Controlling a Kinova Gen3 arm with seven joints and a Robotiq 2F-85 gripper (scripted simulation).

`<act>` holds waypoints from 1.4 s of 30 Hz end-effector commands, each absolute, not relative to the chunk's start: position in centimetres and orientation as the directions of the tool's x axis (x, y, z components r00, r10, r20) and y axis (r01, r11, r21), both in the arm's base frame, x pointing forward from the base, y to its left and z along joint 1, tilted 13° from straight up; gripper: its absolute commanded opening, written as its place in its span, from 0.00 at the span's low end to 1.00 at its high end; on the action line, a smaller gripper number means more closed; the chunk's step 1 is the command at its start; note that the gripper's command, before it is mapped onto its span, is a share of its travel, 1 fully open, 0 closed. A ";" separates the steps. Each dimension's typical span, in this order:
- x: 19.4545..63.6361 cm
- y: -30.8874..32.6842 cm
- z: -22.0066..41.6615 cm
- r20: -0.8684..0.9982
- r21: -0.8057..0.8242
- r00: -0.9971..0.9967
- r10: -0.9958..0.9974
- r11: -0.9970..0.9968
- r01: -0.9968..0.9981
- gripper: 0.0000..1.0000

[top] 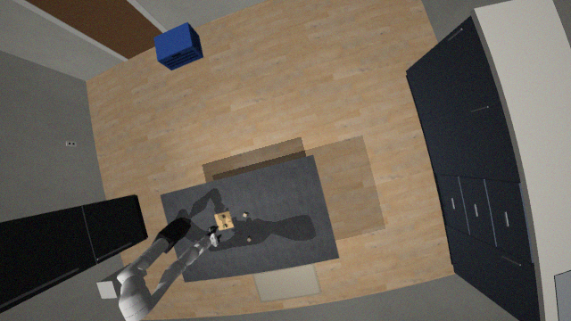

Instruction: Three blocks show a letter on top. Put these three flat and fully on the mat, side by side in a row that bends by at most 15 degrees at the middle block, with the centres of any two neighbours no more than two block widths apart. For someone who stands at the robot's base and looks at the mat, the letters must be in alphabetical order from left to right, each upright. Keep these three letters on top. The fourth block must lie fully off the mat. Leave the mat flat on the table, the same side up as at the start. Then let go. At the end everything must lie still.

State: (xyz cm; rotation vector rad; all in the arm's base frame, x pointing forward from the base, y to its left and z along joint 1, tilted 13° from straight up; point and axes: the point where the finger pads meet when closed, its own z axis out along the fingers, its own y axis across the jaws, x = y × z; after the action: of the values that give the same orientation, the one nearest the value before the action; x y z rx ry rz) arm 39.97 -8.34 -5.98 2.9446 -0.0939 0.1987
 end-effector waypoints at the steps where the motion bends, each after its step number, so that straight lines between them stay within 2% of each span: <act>1: 40.0 -8.3 -5.9 0.141 0.183 0.989 -0.049 -0.980 -0.075 1.00; 25: 40.9 -8.3 -6.0 0.143 0.180 0.990 -0.001 -0.983 -0.027 1.00; 32: 43.9 -8.6 -6.0 0.151 0.177 0.973 0.173 -0.973 0.146 1.00; 40: 48.9 -9.9 -5.6 0.143 0.202 0.842 0.520 -0.848 0.489 1.00; 42: 48.9 -9.9 -5.6 0.143 0.202 0.842 0.520 -0.848 0.489 1.00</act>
State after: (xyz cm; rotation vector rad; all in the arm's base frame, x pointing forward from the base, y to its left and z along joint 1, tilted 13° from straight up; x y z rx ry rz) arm 48.55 -8.95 -5.66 2.8611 0.8076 0.2812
